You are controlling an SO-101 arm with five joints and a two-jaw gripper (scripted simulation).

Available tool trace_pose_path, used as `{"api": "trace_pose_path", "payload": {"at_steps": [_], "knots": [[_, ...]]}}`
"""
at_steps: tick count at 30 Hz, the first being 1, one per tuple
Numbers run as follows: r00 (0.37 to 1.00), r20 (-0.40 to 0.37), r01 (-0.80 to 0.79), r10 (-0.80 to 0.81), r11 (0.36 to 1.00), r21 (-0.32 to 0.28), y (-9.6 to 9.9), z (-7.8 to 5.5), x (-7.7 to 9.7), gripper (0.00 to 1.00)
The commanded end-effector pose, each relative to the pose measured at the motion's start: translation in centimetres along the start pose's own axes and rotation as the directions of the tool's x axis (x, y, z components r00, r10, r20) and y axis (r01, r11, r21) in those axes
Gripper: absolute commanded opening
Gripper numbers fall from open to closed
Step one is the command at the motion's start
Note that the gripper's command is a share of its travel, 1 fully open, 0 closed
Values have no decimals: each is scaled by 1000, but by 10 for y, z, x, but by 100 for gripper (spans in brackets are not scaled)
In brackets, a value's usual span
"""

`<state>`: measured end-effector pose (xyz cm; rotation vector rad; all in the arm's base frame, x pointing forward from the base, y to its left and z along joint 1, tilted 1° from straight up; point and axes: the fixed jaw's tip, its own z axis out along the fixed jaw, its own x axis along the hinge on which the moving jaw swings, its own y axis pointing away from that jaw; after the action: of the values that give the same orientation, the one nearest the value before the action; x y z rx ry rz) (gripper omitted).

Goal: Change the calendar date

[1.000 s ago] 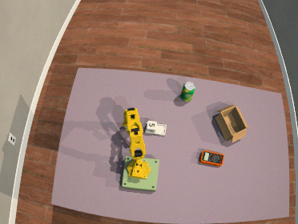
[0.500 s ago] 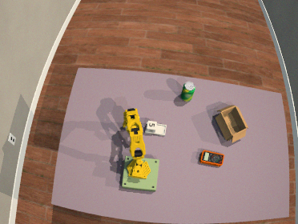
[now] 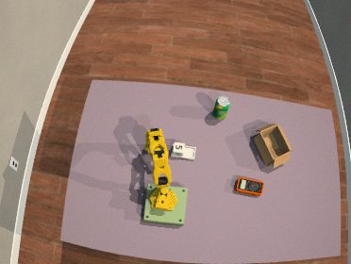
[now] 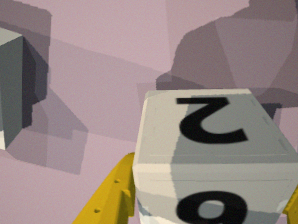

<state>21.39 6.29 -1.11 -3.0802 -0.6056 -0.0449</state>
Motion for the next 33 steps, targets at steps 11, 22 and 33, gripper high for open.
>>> {"api": "trace_pose_path", "payload": {"at_steps": [11,22,33], "knots": [[1000,24,1,-1,1000,3,1,8,-5,0],[1000,24,1,-1,1000,3,1,12,-5,0],[1000,24,1,-1,1000,3,1,12,-5,21]]}}
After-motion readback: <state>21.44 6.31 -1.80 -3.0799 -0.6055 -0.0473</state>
